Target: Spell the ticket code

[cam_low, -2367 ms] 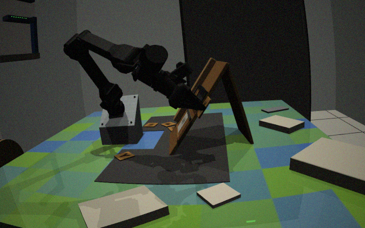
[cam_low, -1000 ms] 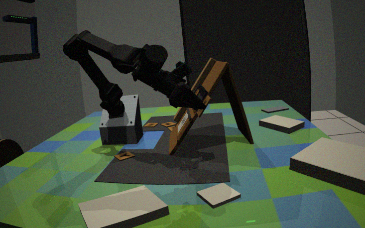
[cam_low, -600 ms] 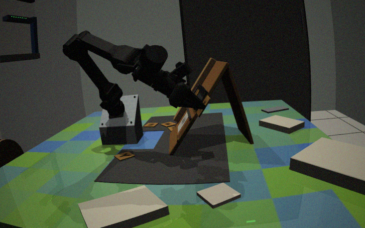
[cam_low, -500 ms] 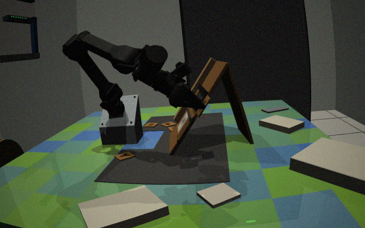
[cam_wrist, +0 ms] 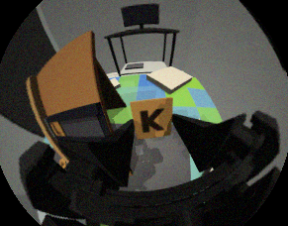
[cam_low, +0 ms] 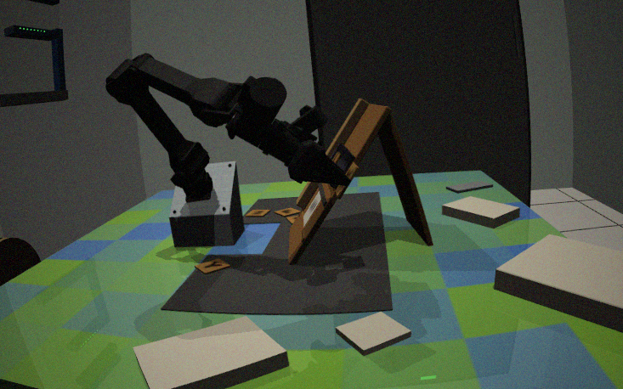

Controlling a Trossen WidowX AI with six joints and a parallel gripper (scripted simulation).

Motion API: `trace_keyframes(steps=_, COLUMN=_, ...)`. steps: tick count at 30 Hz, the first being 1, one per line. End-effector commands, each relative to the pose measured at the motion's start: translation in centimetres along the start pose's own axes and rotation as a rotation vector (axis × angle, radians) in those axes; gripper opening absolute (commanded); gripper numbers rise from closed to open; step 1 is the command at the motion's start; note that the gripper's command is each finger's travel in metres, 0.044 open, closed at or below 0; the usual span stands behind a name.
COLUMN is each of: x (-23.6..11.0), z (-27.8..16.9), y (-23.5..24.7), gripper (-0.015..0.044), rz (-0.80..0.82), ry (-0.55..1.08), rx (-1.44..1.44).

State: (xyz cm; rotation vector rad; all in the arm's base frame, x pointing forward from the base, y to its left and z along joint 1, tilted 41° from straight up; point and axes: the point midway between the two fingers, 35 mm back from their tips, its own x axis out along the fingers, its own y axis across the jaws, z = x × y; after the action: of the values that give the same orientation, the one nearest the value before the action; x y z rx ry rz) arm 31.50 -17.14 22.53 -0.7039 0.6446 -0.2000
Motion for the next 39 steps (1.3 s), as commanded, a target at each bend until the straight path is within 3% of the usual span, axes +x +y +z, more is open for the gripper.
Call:
trace_keyframes(steps=1, x=0.1, z=-0.2, y=0.4, gripper=0.0000, rz=0.000, ry=0.005, rx=0.004)
trace_keyframes(steps=39, x=0.1, z=-0.1, y=2.3, gripper=0.0000, rz=0.001, ry=0.006, rx=0.005)
